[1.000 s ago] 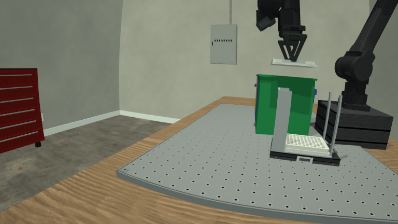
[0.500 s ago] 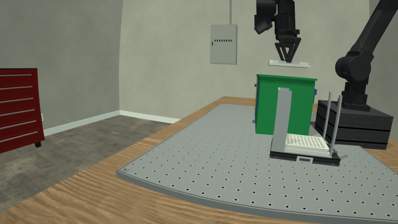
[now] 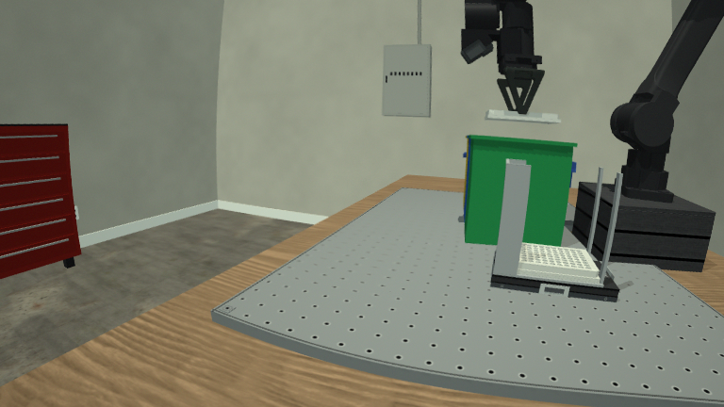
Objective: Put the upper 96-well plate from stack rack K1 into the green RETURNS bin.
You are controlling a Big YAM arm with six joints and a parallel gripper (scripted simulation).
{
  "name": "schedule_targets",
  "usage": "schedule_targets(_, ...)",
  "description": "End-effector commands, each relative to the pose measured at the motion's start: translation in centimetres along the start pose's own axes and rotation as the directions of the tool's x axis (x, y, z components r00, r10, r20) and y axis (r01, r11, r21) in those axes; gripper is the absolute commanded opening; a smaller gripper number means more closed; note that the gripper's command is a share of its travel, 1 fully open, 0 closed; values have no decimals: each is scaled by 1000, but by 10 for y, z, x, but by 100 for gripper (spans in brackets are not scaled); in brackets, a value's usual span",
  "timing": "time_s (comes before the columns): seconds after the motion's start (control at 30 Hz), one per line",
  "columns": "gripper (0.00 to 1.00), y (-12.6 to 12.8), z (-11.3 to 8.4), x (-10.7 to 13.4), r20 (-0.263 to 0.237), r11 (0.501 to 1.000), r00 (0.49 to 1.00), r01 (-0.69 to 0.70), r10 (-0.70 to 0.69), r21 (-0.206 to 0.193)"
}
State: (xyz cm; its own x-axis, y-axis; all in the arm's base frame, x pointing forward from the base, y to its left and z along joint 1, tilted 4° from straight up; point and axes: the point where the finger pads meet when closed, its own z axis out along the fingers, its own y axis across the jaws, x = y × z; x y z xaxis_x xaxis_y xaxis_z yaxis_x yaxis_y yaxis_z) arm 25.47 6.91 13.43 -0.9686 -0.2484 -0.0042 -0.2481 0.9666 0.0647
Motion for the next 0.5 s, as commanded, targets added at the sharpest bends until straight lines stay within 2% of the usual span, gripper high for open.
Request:
schedule_targets(0.0,0,6,-21,-24,64,1000,998,25,-24,-2)
schedule_targets(0.2,0,6,-20,-26,63,1000,998,21,-20,-3)
schedule_targets(0.23,0,6,-19,-22,60,1000,998,20,-19,-3)
schedule_targets(0.27,0,2,-12,-13,37,1000,999,7,-7,-1)
schedule_targets(0.33,0,2,-12,-13,37,1000,999,7,-7,-1)
schedule_targets(0.37,0,6,-21,-24,63,1000,998,17,-17,-3)
schedule_targets(0.47,0,6,-21,-26,64,1000,998,15,-14,-3)
